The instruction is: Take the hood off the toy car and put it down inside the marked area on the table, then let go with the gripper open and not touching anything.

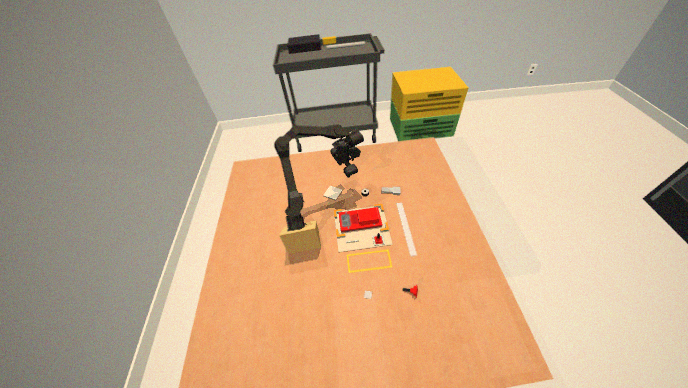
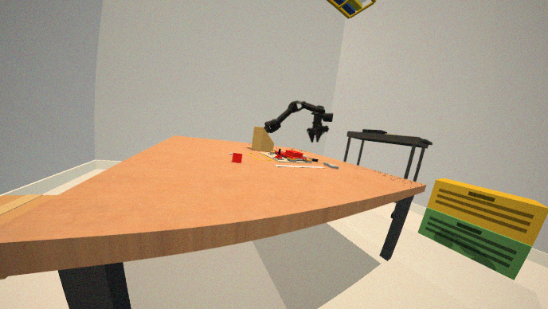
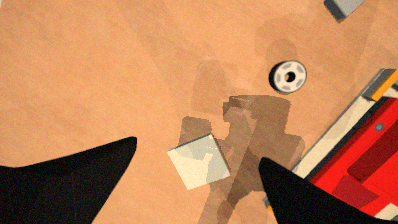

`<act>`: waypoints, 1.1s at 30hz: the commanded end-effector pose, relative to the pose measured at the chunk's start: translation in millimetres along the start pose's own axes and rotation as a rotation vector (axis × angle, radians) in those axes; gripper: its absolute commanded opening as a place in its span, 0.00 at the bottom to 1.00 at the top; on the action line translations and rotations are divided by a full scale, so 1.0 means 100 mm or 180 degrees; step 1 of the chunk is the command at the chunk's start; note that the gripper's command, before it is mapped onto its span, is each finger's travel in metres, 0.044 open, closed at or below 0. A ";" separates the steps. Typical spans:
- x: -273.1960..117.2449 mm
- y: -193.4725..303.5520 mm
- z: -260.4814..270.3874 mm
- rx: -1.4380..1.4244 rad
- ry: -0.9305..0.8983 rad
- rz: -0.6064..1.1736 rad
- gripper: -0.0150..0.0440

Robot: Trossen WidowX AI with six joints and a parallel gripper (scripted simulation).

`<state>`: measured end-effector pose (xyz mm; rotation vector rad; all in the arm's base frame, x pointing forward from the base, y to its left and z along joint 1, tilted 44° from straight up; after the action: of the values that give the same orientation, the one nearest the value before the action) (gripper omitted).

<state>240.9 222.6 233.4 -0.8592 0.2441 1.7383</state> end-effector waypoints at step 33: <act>-0.01 0.16 -2.50 0.1142 0.0326 0.0032 1.00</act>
<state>332.1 75.3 53.3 -0.6825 0.6088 1.5962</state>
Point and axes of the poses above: the point midway between the two fingers, 35 mm back from their tips, its own x axis out along the fingers, its own z axis across the jaws, y = z × x, the point moved 1 cm from there along -x, back along the fingers, and after that the axes turned 2 degrees about -x, right-handed, at the moved point
